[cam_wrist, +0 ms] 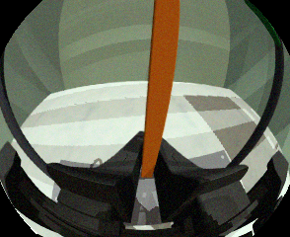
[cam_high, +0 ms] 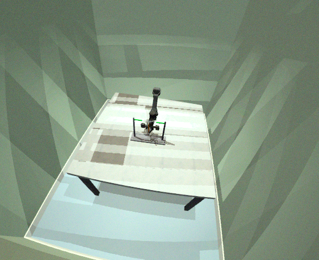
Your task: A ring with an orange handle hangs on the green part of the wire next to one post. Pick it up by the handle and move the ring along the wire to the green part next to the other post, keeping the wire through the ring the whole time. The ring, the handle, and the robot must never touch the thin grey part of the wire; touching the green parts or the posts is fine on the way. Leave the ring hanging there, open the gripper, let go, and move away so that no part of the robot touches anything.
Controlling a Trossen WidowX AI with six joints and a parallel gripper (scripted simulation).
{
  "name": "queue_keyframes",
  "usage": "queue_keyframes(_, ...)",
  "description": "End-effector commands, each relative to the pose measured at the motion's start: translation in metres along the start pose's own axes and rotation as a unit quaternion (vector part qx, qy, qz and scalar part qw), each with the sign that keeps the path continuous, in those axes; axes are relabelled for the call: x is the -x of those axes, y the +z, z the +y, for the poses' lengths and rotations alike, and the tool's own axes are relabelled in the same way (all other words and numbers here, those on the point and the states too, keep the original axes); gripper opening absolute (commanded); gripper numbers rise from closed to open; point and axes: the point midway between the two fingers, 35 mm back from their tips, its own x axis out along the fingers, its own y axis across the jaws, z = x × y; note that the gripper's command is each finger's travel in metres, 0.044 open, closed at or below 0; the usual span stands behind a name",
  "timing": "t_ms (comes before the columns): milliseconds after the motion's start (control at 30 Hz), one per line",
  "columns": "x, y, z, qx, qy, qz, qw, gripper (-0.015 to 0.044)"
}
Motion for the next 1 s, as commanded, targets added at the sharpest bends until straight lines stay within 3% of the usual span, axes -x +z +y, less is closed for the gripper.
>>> queue_keyframes(0,0.005,0.003,0.000,0.017,0.017,0.017,1.000,-0.0150)
queue_keyframes(500,0.018,0.002,-0.004,0.105,0.099,0.060,0.988,-0.0150)
queue_keyframes(967,0.021,-0.002,0.008,0.104,0.103,0.059,0.987,-0.0150)
